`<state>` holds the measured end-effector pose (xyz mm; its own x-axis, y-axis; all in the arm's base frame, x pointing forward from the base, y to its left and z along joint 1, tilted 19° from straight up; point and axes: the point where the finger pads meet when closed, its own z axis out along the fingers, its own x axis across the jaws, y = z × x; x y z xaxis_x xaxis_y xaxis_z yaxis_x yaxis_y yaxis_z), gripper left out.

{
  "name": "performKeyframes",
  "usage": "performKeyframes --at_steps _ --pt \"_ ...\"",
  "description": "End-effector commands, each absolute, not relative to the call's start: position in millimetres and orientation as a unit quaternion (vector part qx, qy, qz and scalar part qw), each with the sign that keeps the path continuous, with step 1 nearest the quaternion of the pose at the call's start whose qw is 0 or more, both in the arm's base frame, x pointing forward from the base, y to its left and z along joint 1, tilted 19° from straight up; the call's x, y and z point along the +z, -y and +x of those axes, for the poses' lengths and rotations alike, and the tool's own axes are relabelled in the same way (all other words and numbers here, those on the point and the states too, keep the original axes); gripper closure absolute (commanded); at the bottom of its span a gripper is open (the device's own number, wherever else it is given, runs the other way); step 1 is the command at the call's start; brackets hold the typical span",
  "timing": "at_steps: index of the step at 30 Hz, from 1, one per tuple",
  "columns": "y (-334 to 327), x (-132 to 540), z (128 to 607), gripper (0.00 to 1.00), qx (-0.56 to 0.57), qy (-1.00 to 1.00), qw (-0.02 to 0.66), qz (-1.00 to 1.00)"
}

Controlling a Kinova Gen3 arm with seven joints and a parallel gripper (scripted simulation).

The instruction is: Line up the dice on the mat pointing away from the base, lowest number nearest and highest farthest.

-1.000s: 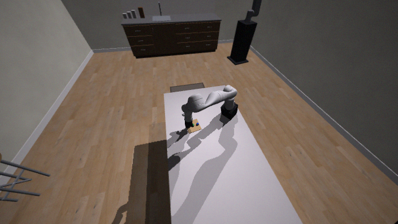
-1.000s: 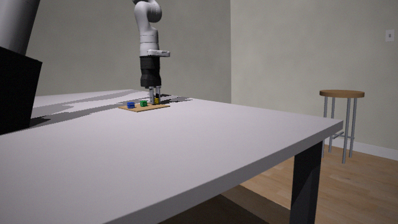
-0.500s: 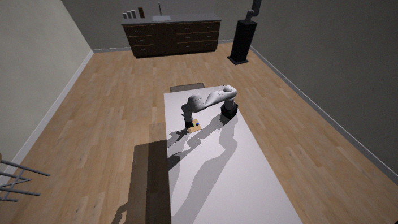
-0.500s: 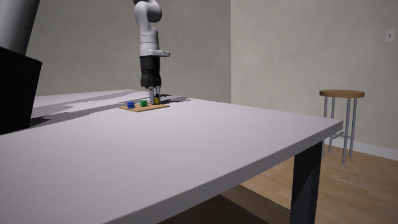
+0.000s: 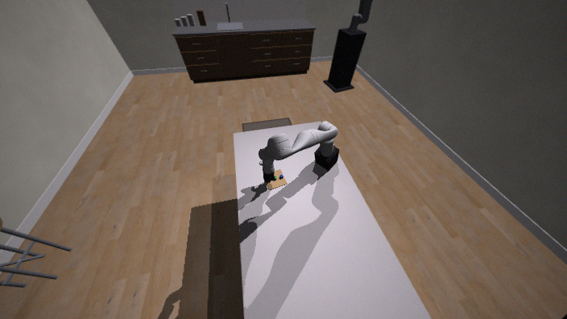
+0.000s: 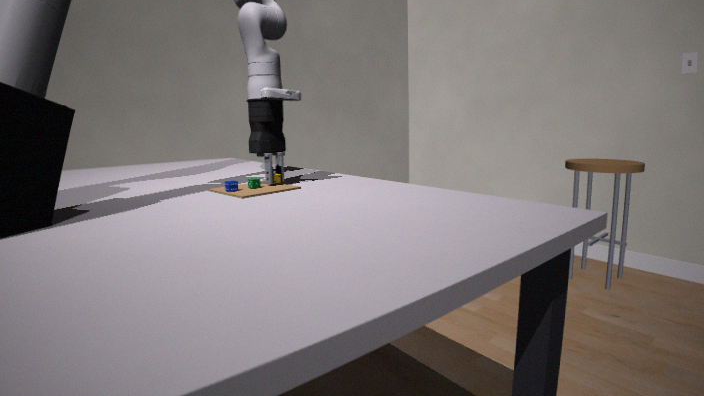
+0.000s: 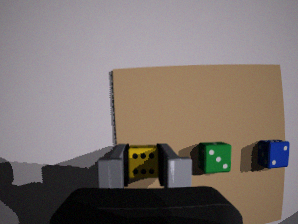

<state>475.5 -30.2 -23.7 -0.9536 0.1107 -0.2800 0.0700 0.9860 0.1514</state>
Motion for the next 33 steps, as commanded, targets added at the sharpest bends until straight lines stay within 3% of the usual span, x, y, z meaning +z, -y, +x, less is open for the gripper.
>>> performKeyframes --at_steps 1,33 --pt "30.4 -23.0 475.9 0.60 0.070 -0.986 0.146 0.046" --pt "30.0 -26.4 477.0 0.60 0.070 -0.986 0.146 0.046"
